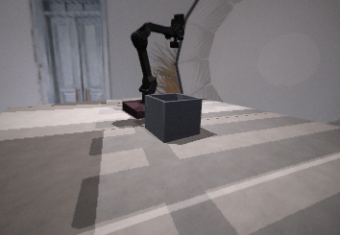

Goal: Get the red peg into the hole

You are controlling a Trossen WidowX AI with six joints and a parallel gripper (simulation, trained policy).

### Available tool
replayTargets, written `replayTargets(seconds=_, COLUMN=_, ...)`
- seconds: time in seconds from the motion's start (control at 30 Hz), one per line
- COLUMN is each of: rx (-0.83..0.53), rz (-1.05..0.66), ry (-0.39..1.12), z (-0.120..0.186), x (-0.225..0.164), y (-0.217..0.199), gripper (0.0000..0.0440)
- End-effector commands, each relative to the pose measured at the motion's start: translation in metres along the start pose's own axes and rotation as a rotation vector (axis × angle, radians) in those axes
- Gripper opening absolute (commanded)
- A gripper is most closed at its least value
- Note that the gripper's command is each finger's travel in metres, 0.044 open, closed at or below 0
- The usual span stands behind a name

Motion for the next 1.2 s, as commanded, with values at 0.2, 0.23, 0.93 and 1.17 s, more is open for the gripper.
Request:
replayTargets(seconds=0.2, rx=0.057, rz=-0.314, ry=0.188, z=0.024, x=-0.028, y=0.021, gripper=0.044)
replayTargets(seconds=0.23, rx=0.06, rz=-0.343, ry=0.206, z=0.026, x=-0.03, y=0.023, gripper=0.044)
replayTargets(seconds=0.93, rx=0.042, rz=-0.956, ry=0.608, z=0.088, x=-0.073, y=0.067, gripper=0.044)
replayTargets(seconds=1.17, rx=0.002, rz=-1.155, ry=0.746, z=0.111, x=-0.082, y=0.084, gripper=0.044)
Point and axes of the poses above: the point midway between the two fingers, 35 mm back from their tips, its own z axis back along the fingers, its own y axis across the jaws, x = y × z, the point moved 6 cm from there along z, back along the fingers, and after that the axes turned 10 degrees about z, right-handed, at the moved point
